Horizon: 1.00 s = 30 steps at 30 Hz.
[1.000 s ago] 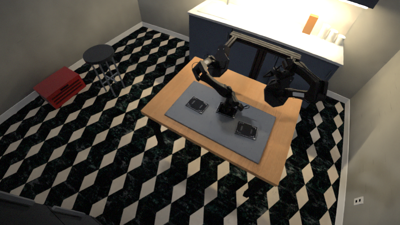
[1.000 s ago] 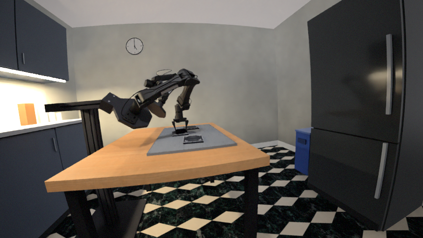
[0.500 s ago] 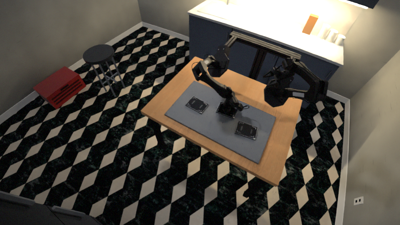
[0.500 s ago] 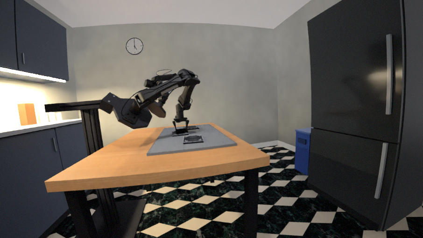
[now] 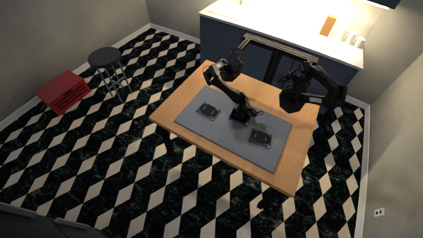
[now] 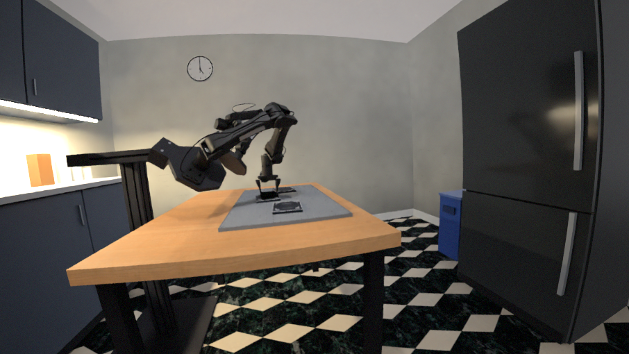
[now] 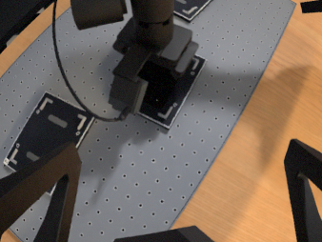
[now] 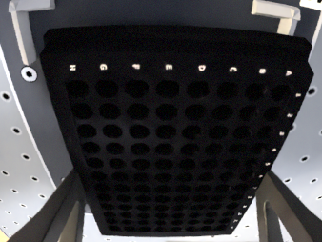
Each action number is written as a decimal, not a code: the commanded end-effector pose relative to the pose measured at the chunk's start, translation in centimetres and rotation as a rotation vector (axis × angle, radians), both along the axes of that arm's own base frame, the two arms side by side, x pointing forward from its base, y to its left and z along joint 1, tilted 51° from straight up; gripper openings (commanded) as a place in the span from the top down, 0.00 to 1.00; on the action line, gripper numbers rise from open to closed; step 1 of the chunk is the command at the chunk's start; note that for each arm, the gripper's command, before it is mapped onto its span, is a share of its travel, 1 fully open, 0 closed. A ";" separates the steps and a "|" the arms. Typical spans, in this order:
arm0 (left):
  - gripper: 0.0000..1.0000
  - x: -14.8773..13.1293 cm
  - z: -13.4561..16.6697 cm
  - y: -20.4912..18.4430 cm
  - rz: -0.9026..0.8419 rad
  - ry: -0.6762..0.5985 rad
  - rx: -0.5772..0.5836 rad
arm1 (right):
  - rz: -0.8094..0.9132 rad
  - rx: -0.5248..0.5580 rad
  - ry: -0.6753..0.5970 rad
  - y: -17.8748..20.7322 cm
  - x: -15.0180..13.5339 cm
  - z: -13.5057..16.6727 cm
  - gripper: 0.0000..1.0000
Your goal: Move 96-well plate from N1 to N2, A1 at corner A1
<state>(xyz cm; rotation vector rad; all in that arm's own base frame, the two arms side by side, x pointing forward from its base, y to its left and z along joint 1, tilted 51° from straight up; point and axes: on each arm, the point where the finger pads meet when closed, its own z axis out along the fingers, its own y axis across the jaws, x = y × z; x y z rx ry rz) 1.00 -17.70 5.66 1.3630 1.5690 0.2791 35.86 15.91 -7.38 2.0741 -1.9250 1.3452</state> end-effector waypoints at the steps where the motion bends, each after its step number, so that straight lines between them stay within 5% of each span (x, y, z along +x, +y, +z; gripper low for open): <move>1: 0.00 -1.0 0.4 -0.8 -0.016 0.003 -0.020 | 0.018 0.021 0.002 1.5 -0.2 0.6 0.22; 30: 0.00 -1.0 0.4 -0.8 -0.016 0.003 -0.020 | 0.026 0.039 -0.038 1.8 -1.3 0.3 0.22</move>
